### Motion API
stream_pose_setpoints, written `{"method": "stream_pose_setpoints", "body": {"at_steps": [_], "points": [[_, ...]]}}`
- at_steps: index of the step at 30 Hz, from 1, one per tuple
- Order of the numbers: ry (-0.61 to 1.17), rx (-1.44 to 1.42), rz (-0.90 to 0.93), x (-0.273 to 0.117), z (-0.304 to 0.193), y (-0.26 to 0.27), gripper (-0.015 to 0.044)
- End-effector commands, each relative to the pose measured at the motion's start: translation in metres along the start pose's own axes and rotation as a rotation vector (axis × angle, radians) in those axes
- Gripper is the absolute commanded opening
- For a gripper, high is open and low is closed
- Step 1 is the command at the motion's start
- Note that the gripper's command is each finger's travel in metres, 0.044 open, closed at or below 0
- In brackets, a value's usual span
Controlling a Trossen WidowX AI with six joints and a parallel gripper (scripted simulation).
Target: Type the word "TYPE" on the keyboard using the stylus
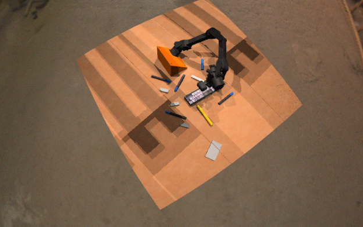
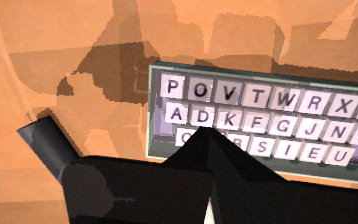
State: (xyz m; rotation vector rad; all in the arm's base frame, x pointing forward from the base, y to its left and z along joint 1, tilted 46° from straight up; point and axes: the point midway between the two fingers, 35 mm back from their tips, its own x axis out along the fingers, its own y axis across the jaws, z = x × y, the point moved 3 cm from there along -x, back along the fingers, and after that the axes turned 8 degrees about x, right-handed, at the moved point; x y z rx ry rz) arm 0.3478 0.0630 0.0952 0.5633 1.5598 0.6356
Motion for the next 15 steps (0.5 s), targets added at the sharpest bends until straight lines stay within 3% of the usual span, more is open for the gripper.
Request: {"method": "stream_pose_setpoints", "body": {"at_steps": [1,9,15], "points": [[0.018,0.013,0.026,0.002,0.001,0.000,0.0000],[0.018,0.012,0.025,0.002,0.002,-0.002,0.0000],[0.017,0.012,0.023,0.003,0.009,-0.067,0.0000]]}}
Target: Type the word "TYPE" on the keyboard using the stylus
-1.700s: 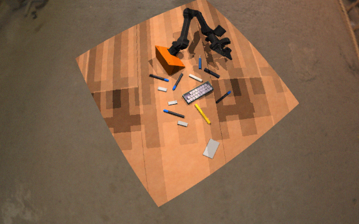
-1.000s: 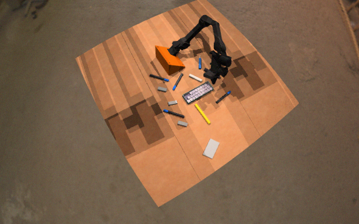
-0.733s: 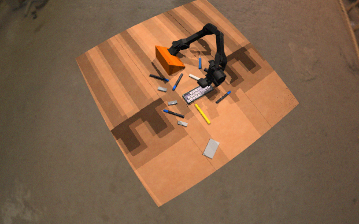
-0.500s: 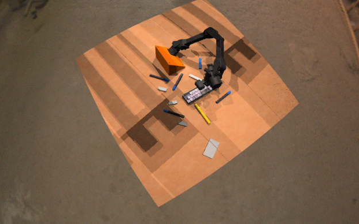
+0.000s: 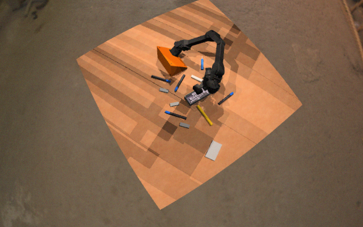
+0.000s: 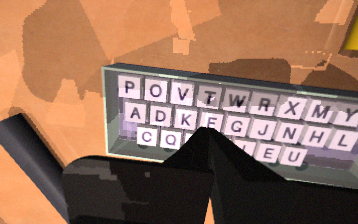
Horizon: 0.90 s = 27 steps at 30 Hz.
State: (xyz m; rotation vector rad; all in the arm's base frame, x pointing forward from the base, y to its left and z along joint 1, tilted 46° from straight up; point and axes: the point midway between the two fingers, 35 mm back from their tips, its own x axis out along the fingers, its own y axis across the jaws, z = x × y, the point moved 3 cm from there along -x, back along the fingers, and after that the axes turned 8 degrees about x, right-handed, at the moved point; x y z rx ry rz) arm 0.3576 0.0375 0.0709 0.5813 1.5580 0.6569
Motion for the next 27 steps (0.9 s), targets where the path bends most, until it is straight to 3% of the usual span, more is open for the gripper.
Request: {"method": "stream_pose_setpoints", "body": {"at_steps": [1,11,17,27], "points": [[0.013,0.014,-0.002,0.003,0.000,-0.032,0.0000],[0.013,0.014,-0.002,0.003,0.000,-0.032,0.0000],[0.012,0.013,-0.006,0.003,0.008,-0.097,0.0000],[0.012,0.013,-0.006,0.003,0.009,-0.100,0.0000]]}}
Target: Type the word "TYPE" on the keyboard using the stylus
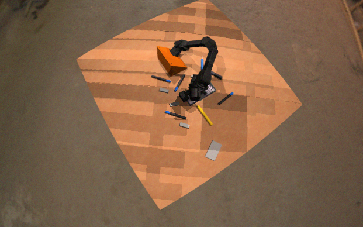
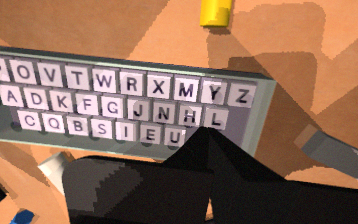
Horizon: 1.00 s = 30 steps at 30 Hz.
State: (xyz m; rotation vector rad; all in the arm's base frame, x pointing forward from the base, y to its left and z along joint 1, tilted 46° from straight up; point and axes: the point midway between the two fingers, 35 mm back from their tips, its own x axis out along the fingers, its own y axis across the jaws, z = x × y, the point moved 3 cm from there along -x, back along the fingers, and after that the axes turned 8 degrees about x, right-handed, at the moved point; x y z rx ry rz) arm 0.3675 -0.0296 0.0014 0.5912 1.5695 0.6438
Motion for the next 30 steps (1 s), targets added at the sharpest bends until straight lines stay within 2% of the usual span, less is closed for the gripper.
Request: {"method": "stream_pose_setpoints", "body": {"at_steps": [1,9,22,30], "points": [[0.008,-0.004,-0.004,0.002,0.000,-0.003,0.0000],[0.010,-0.002,-0.002,0.002,-0.034,0.019,0.0000],[0.010,-0.003,-0.003,0.002,-0.036,0.021,0.0000],[0.012,-0.010,-0.003,0.002,-0.045,0.091,0.0000]]}}
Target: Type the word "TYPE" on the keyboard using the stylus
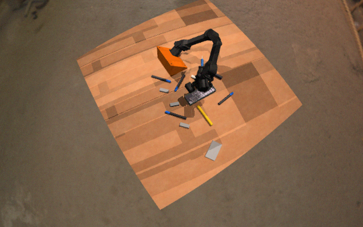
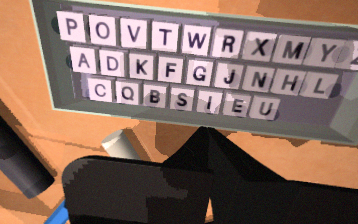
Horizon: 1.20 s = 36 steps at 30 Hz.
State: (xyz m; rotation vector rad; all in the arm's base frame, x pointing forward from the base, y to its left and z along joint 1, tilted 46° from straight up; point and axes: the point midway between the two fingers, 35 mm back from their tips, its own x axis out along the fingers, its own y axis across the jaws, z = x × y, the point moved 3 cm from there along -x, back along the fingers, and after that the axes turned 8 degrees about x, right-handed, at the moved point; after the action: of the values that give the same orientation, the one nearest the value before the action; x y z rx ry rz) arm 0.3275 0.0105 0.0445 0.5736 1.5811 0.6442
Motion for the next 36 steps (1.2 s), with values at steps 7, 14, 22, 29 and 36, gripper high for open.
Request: {"method": "stream_pose_setpoints", "body": {"at_steps": [7,14,22,29,36], "points": [[-0.001,0.005,0.014,0.001,-0.006,0.041,0.0000],[-0.001,0.005,0.014,0.001,-0.006,0.041,0.0000],[-0.001,0.006,0.011,-0.057,-0.006,0.039,0.0000],[-0.020,0.009,0.014,-0.053,-0.004,0.039,0.0000],[-0.023,0.023,0.001,-0.054,-0.008,0.044,0.0105]]}}
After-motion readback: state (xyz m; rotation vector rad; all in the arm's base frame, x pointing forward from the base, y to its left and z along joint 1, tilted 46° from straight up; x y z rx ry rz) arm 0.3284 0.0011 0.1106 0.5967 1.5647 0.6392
